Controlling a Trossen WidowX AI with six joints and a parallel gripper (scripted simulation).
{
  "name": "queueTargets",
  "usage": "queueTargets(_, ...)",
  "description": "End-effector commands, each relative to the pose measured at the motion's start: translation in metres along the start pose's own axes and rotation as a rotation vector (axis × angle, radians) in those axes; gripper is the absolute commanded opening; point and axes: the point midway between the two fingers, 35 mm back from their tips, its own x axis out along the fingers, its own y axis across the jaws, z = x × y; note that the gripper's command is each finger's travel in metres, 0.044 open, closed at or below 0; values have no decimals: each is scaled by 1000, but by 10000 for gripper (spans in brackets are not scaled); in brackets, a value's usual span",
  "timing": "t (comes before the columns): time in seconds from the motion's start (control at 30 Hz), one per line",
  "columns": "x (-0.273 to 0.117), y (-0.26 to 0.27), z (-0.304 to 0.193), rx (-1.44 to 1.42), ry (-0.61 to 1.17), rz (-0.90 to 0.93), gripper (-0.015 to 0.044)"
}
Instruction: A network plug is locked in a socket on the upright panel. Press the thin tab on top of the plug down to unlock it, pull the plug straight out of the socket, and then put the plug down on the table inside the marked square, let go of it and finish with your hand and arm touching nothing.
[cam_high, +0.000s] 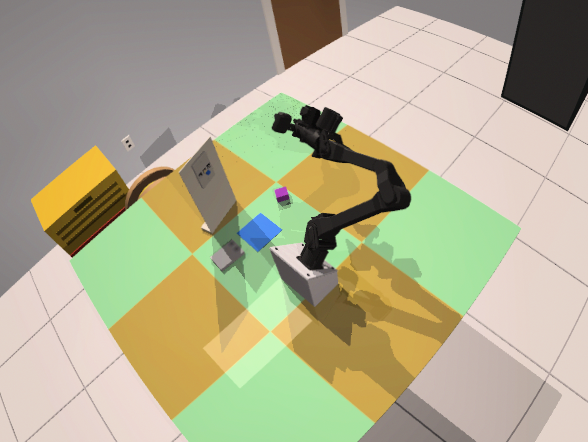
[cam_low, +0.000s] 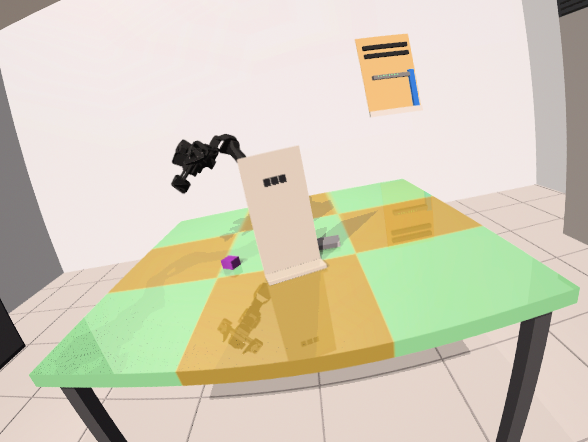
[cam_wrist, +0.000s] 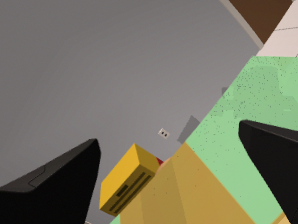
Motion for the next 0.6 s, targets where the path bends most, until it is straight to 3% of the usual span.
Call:
queueTargets(0.0, 0, 1, -1, 5, 3, 4, 374)
queueTargets(0.27, 4, 37, -65, 222, 143, 150, 164)
queueTargets(0.57, -13, 80, -140, 490, 360, 287, 156)
